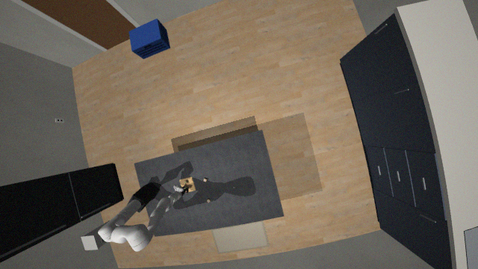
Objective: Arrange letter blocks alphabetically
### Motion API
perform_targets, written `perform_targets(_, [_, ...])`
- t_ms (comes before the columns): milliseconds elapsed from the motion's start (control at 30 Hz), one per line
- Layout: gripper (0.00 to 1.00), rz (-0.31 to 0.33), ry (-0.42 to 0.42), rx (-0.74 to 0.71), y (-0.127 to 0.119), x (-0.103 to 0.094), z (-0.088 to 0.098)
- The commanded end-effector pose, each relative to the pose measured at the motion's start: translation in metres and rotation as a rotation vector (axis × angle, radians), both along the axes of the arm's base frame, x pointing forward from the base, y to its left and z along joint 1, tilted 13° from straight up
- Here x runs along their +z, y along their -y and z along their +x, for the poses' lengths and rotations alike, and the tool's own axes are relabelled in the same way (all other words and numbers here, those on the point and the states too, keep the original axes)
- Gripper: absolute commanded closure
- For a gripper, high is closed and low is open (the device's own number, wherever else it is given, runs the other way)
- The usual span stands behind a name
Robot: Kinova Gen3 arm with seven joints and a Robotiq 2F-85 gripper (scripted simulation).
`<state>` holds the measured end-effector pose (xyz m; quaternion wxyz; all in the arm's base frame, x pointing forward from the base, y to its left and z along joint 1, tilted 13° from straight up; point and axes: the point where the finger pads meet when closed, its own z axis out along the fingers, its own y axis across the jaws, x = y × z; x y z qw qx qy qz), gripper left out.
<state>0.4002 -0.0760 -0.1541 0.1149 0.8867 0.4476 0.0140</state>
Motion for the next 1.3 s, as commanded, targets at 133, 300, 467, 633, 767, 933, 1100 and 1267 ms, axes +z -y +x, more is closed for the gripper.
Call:
perform_targets(133, [0.79,0.0,0.001,0.0,0.0,0.0,0.001])
perform_targets(300, [0.79,0.0,0.001,0.0,0.0,0.0,0.001])
perform_targets(467, [0.79,0.0,0.001,0.0,0.0,0.0,0.001])
perform_targets(633, [0.79,0.0,0.001,0.0,0.0,0.002,0.0])
perform_targets(767, [0.79,0.0,0.001,0.0,-0.001,0.005,0.0])
perform_targets(933, [0.79,0.0,0.001,0.0,-0.006,0.029,-0.003])
perform_targets(1100, [0.79,0.0,0.001,0.0,-0.013,0.065,-0.008])
perform_targets(1267, [0.79,0.0,0.001,0.0,-0.018,0.089,-0.011])
